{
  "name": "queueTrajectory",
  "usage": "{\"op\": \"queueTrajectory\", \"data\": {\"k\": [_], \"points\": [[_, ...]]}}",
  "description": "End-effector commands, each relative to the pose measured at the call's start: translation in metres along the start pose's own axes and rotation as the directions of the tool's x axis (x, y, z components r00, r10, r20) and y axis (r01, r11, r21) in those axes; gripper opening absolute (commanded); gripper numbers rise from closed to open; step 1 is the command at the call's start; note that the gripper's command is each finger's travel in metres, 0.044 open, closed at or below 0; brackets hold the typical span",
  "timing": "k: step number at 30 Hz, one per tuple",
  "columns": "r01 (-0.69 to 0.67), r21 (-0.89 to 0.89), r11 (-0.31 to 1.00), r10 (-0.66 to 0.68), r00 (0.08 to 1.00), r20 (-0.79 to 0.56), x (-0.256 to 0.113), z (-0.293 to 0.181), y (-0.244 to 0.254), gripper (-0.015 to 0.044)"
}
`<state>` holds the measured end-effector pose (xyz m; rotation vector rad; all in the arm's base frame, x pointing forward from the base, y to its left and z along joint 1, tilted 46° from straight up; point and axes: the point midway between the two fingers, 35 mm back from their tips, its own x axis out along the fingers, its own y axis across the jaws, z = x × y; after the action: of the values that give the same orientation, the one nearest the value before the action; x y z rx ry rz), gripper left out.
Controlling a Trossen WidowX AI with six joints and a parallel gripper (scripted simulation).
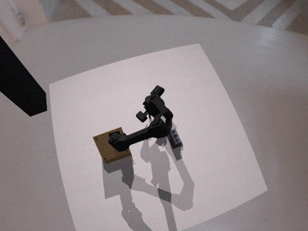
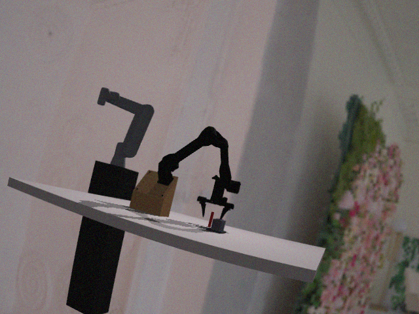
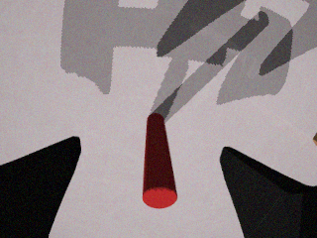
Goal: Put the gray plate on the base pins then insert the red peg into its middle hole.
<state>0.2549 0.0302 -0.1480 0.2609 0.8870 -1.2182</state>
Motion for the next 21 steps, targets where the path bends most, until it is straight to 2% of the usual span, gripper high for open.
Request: {"op": "queueTrajectory", "data": {"k": [1,13,16,21], "points": [[0.006,-0.010,1.000,-0.006,1.000,0.004,0.0029,0.0000,-0.0031,0.0335],[0.006,-0.010,1.000,-0.006,1.000,0.004,0.0029,0.0000,-0.0031,0.0020],[0.006,-0.010,1.000,-0.006,1.000,0.004,0.0029,0.0000,-0.0031,0.0000],[0.006,-0.010,1.000,-0.006,1.000,0.004,0.0029,0.0000,-0.0031,0.0000]]}}
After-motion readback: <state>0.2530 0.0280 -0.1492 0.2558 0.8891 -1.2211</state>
